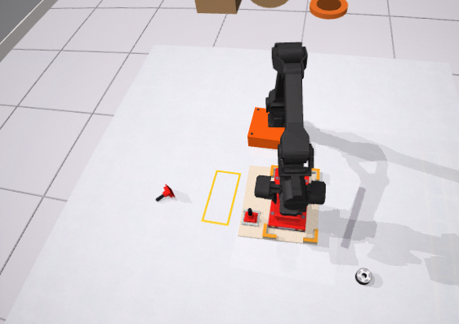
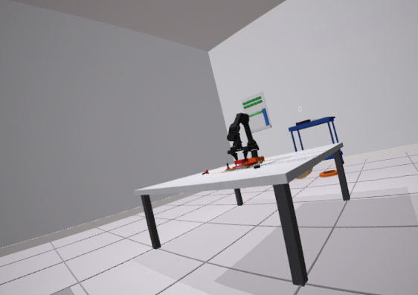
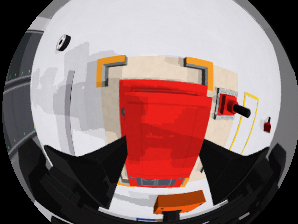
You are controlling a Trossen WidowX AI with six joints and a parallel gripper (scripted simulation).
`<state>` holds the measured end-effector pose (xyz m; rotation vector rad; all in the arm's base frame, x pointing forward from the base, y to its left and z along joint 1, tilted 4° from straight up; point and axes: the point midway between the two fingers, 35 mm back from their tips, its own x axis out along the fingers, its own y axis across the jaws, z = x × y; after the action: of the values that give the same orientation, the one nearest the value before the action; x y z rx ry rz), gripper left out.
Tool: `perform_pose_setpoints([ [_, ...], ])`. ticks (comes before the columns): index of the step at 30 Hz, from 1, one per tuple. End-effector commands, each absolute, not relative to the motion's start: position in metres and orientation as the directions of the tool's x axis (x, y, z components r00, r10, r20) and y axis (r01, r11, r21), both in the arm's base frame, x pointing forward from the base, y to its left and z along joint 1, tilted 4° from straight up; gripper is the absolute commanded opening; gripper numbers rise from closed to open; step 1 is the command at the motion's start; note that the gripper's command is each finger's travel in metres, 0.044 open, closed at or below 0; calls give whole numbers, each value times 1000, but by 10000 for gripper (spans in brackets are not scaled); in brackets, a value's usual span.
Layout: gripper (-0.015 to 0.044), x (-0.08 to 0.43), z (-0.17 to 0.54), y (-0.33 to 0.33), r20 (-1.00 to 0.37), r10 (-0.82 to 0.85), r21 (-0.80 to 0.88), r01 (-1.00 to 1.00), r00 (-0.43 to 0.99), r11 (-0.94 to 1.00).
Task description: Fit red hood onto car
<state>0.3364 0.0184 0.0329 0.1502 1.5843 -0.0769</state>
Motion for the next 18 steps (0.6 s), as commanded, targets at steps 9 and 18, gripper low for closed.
perform_pose_setpoints([
  [9, 0, 336, 27, 19, -998, 53, 50, 147, -15, 988],
  [18, 0, 336, 22, 20, -998, 53, 50, 147, -15, 988],
])
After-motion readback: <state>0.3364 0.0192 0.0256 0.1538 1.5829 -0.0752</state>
